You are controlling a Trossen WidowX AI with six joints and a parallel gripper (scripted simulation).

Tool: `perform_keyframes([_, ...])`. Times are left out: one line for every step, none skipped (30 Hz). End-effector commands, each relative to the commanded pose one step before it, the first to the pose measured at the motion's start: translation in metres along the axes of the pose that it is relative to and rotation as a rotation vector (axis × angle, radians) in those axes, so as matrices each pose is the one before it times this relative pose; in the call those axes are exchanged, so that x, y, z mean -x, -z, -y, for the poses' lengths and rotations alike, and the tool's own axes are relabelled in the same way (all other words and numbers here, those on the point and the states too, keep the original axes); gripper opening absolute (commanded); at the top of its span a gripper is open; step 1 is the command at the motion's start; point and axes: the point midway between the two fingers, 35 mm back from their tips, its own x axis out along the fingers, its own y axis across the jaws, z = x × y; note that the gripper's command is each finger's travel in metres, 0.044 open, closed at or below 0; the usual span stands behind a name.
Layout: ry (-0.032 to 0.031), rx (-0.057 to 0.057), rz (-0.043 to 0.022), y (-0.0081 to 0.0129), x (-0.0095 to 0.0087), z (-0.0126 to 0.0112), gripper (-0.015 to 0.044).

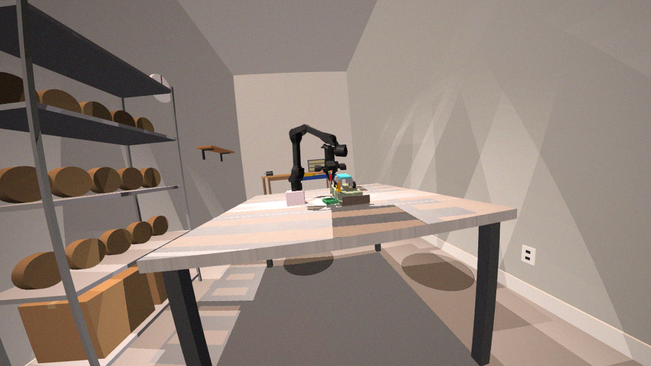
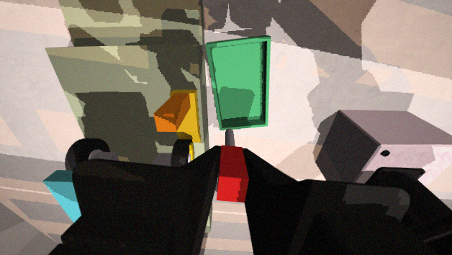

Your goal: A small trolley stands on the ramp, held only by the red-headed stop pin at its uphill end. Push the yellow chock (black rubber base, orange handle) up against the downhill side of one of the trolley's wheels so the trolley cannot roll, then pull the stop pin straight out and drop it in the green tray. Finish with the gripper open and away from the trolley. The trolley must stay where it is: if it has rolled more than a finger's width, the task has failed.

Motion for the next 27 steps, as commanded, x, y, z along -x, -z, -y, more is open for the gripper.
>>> perform_keyframes([-0.01191,-0.1172,0.02689,0.00051,0.00068,0.00037,0.0000])
perform_keyframes([-0.00239,-0.0299,0.00584,0.00022,-0.00004,0.00011,0.0000])
perform_keyframes([-0.00260,-0.0299,0.00574,0.00021,-0.00003,0.00011,0.0000])
perform_keyframes([-0.00282,-0.0300,0.00565,0.00021,-0.00003,0.00011,0.0000])
perform_keyframes([-0.00242,-0.0306,0.00586,0.00021,-0.00004,0.00011,0.0000])
perform_keyframes([-0.00265,-0.0306,0.00577,0.00021,-0.00004,0.00011,0.0000])
perform_keyframes([-0.00287,-0.0306,0.00566,0.00021,-0.00003,0.00012,0.0000])
perform_keyframes([-0.00309,-0.0307,0.00554,0.00020,-0.00003,0.00012,0.0000])
perform_keyframes([-0.00254,-0.0304,0.00565,0.00021,-0.00004,0.00011,0.0000])
perform_keyframes([-0.00276,-0.0304,0.00555,0.00020,-0.00004,0.00012,0.0000])
perform_keyframes([-0.00298,-0.0304,0.00543,0.00020,-0.00003,0.00012,0.0000])
perform_keyframes([-0.00319,-0.0304,0.00531,0.00019,-0.00003,0.00012,0.0000])
perform_keyframes([-0.00277,-0.0304,0.00547,0.00020,-0.00004,0.00012,0.0000])
perform_keyframes([-0.00298,-0.0304,0.00536,0.00019,-0.00004,0.00012,0.0000])
perform_keyframes([-0.00319,-0.0304,0.00523,0.00019,-0.00003,0.00013,0.0000])
perform_keyframes([-0.00339,-0.0304,0.00510,0.00018,-0.00003,0.00013,0.0000])
perform_keyframes([-0.00304,-0.0304,0.00527,0.00019,-0.00004,0.00013,0.0000])
perform_keyframes([-0.00324,-0.0304,0.00514,0.00018,-0.00003,0.00013,0.0000])
perform_keyframes([-0.00344,-0.0304,0.00501,0.00018,-0.00003,0.00013,0.0000])
perform_keyframes([-0.00363,-0.0304,0.00487,0.00018,-0.00002,0.00013,0.0000])
perform_keyframes([-0.00382,-0.0304,0.00472,0.00017,-0.00002,0.00014,0.0000])
perform_keyframes([-0.00400,-0.0305,0.00457,0.00017,-0.00001,0.00014,0.0000])
perform_keyframes([-0.00418,-0.0305,0.00441,0.00016,0.00000,0.00014,0.0000])
perform_keyframes([-0.00435,-0.0305,0.00424,0.00016,0.00000,0.00014,0.0000])
perform_keyframes([-0.00451,-0.0305,0.00406,0.00016,0.00001,0.00014,0.0000])
perform_keyframes([-0.00467,-0.0305,0.00388,0.00015,0.00001,0.00015,0.0000])
perform_keyframes([-0.00481,-0.0305,0.00369,0.00015,0.00002,0.00015,0.0000])
